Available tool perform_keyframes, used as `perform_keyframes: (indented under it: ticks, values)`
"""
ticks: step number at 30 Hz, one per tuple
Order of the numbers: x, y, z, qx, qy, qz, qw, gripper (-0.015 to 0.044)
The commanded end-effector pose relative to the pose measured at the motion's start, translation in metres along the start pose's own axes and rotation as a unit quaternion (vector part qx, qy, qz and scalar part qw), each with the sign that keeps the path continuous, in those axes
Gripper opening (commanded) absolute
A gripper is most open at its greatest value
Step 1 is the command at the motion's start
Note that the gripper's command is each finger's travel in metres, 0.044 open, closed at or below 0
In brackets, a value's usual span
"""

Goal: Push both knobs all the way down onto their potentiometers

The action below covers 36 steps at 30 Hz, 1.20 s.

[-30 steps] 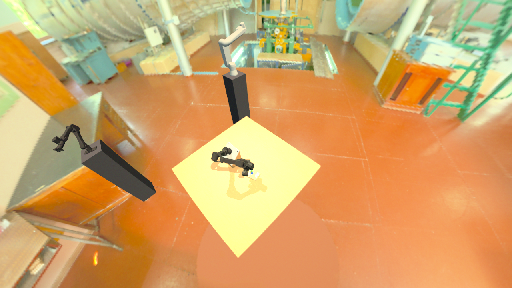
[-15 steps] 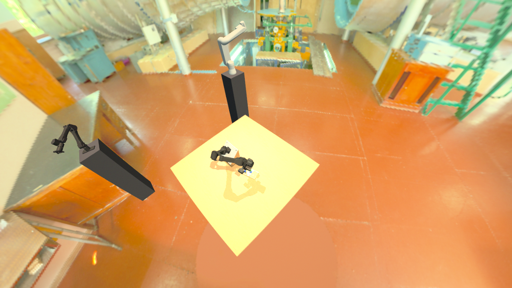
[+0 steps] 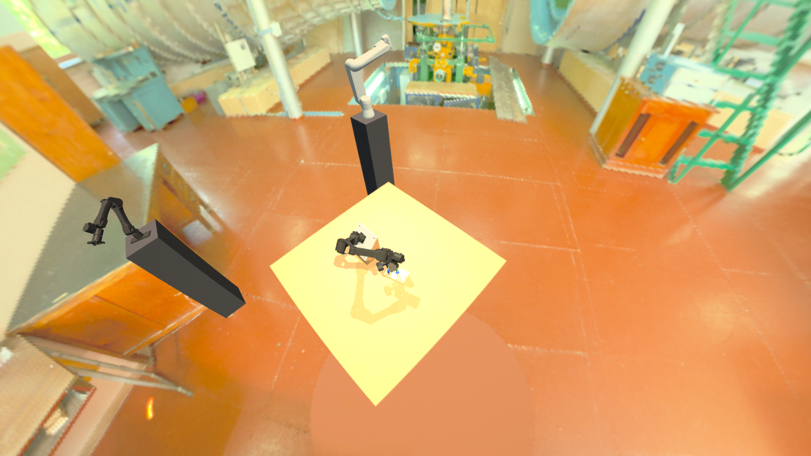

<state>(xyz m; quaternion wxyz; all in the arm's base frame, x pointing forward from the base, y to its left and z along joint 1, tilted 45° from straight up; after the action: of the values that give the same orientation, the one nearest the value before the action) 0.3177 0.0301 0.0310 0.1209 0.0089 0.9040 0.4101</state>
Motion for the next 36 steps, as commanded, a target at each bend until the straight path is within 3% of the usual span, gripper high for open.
perform_keyframes:
  ticks: [1, 18, 36]
  values:
    - [0.0, -0.001, 0.004, 0.002, -0.055, 0.006, 0.998, 0.0]
    - [-0.004, 0.007, 0.014, 0.012, -0.344, 0.006, 0.939, 0.0]
    - [-0.007, 0.015, 0.025, 0.022, -0.616, -0.001, 0.787, 0.0]
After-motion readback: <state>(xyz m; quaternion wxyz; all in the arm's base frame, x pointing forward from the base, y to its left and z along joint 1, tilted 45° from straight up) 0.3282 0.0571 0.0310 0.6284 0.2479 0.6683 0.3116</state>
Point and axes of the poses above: the point midway between the two fingers, 35 mm back from their tips, its own y axis back along the fingers, its own z axis across the jaws, x = y × z, the point moved 5 cm from there along y, back along the fingers, and after that the axes turned 9 degrees about y, right-handed, at the moved point
